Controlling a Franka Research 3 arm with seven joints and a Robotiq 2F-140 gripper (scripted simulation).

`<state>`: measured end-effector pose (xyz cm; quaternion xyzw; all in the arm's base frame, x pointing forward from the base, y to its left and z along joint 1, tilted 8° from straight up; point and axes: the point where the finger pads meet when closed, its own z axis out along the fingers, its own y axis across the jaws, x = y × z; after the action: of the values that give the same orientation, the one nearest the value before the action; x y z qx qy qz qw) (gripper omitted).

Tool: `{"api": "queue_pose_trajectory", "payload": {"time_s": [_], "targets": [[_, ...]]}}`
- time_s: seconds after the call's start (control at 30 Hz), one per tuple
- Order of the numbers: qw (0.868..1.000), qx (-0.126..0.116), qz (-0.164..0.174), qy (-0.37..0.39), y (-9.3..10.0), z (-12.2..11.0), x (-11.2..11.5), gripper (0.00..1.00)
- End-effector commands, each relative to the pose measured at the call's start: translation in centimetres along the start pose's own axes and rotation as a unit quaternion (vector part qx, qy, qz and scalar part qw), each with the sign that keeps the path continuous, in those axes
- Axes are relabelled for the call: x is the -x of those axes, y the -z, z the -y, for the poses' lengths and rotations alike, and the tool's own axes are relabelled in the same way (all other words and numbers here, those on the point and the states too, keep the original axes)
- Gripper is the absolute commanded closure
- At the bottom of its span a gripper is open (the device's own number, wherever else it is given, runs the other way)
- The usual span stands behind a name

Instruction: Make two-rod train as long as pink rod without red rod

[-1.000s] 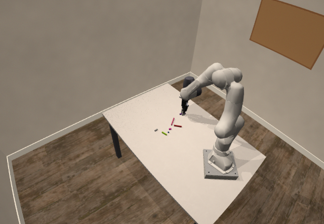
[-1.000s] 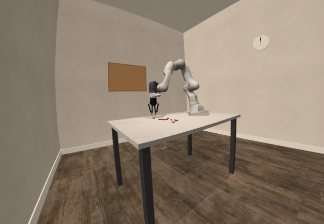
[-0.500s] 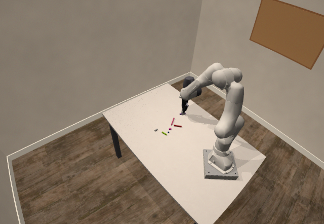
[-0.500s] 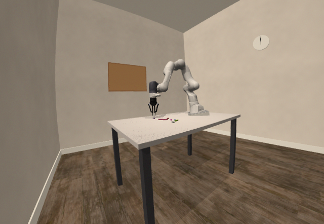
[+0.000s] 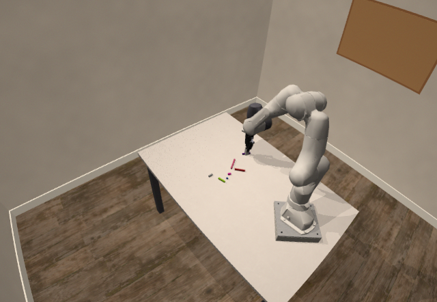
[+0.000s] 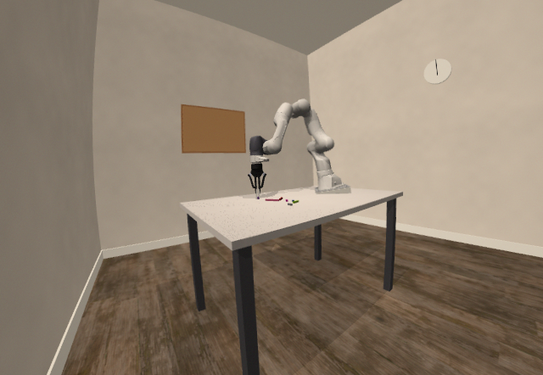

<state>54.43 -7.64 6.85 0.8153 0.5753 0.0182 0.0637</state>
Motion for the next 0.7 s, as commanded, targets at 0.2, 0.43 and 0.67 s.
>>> {"api": "queue_pose_trajectory", "payload": {"time_s": [0.2, 0.43, 0.67], "targets": [[1.0, 0.001, -0.001, 0.002, 0.0, -0.1, 0.0, 0.97], [1.0, 0.001, -0.001, 0.002, 0.9, -0.1, 0.0, 0.97], [1.0, 0.001, -0.001, 0.002, 3.9, -0.1, 0.0, 0.97]]}}
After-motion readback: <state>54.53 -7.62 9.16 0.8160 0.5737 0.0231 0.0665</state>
